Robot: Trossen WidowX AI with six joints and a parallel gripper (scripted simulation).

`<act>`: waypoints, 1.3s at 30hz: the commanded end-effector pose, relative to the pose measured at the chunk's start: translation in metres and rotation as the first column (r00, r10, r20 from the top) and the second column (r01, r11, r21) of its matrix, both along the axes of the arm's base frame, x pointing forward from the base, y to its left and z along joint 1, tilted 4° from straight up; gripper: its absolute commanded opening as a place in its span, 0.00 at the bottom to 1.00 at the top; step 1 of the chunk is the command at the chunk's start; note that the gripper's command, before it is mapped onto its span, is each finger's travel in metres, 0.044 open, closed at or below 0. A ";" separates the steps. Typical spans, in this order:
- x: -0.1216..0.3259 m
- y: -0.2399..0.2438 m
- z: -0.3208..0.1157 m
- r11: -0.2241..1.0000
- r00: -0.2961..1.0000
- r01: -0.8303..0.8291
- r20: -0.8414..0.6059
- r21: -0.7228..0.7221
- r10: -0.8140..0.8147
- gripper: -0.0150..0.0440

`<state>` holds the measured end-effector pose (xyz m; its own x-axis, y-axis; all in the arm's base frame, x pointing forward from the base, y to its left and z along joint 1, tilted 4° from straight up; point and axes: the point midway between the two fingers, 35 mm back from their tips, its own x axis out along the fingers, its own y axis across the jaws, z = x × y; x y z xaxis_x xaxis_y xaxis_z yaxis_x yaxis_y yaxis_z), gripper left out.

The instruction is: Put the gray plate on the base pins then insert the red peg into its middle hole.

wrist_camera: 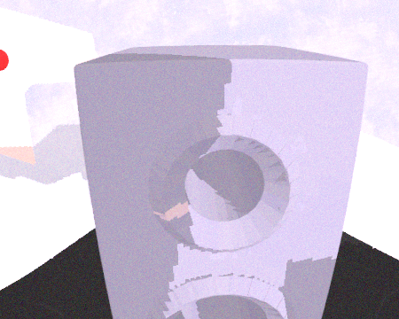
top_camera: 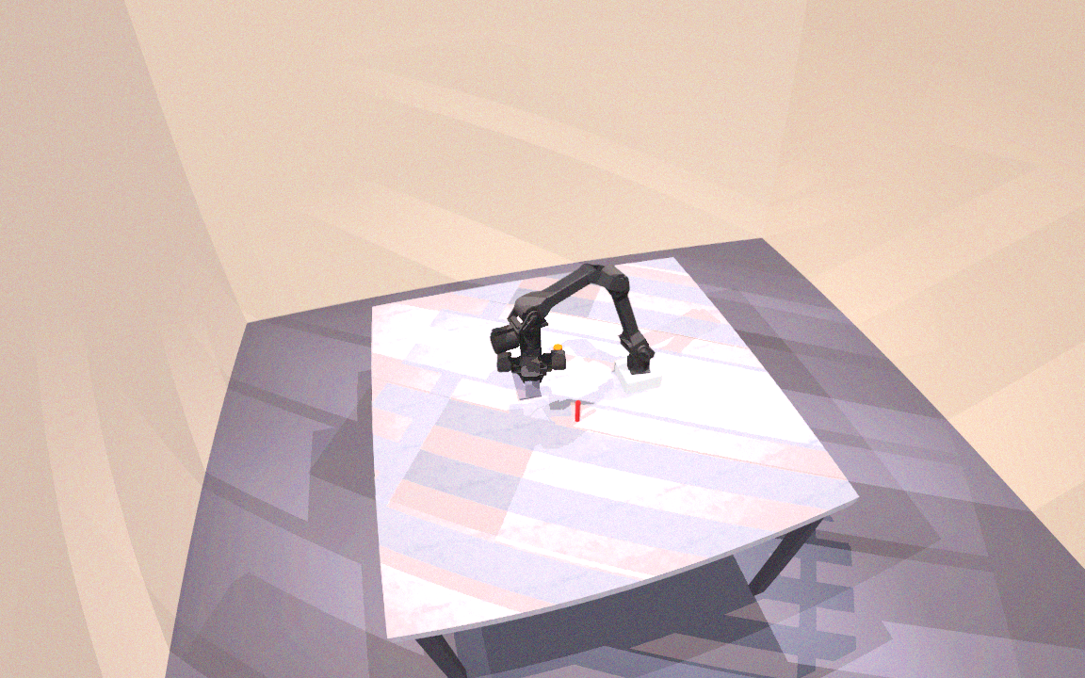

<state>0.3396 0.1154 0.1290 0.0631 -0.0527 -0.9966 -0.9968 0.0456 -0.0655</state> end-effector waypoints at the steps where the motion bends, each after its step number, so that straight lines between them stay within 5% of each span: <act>1: 0.003 -0.010 -0.006 1.000 1.000 -0.021 -0.004 0.001 0.021 0.25; 39: 0.019 -0.119 -0.057 0.982 0.982 -0.186 -0.014 -0.019 0.186 0.25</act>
<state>0.3586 0.0011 0.0748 0.0623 -0.0646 -0.9960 -0.9903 -0.1282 -0.0537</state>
